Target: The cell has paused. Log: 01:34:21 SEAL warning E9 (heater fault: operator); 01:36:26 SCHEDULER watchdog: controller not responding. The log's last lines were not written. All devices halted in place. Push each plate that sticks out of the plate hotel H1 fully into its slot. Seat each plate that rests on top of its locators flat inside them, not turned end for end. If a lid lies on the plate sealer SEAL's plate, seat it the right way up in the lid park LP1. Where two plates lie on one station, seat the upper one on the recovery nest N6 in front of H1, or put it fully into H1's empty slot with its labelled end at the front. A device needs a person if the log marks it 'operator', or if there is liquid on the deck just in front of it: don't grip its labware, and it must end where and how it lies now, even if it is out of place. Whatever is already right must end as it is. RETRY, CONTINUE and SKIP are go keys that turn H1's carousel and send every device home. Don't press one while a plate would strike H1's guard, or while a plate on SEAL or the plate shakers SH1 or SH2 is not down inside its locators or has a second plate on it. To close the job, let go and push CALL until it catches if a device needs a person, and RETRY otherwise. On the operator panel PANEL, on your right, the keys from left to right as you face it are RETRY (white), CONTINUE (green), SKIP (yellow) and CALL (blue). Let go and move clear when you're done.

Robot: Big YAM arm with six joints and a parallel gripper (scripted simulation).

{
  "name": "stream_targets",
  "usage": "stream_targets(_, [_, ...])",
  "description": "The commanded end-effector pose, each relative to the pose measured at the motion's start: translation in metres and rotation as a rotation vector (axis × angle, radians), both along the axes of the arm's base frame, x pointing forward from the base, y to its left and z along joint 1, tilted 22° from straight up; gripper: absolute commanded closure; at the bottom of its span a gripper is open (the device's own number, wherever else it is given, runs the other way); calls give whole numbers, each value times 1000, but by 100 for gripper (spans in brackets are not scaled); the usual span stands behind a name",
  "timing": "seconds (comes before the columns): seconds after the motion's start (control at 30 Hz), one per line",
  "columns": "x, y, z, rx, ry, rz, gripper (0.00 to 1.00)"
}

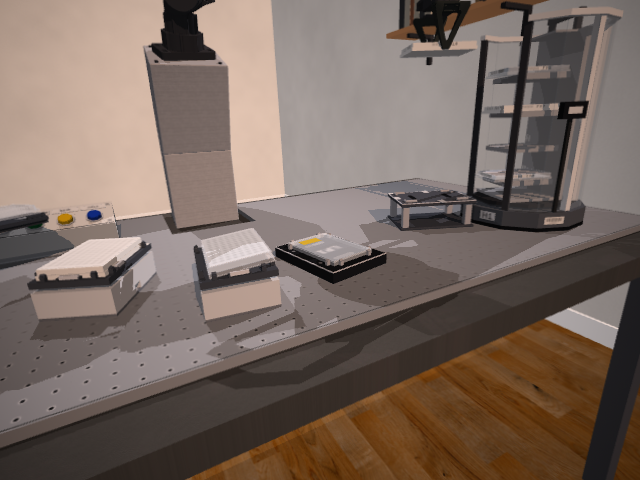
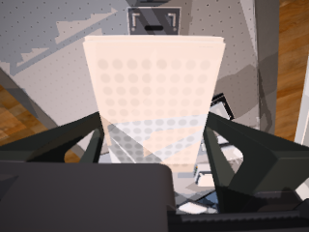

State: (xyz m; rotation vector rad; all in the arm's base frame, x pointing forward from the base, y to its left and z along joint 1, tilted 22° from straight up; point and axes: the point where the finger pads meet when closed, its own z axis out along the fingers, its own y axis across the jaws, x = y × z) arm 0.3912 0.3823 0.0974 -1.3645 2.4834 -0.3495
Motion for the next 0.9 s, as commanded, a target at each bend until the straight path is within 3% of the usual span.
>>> stream_targets(0.0, [10, 16, 28, 42, -35, 14, 16])
stream_targets(0.7, [10, 16, 28, 42, -35, 14, 16])
stream_targets(0.87, [20, 12, 8, 32, -27, 2, 16])
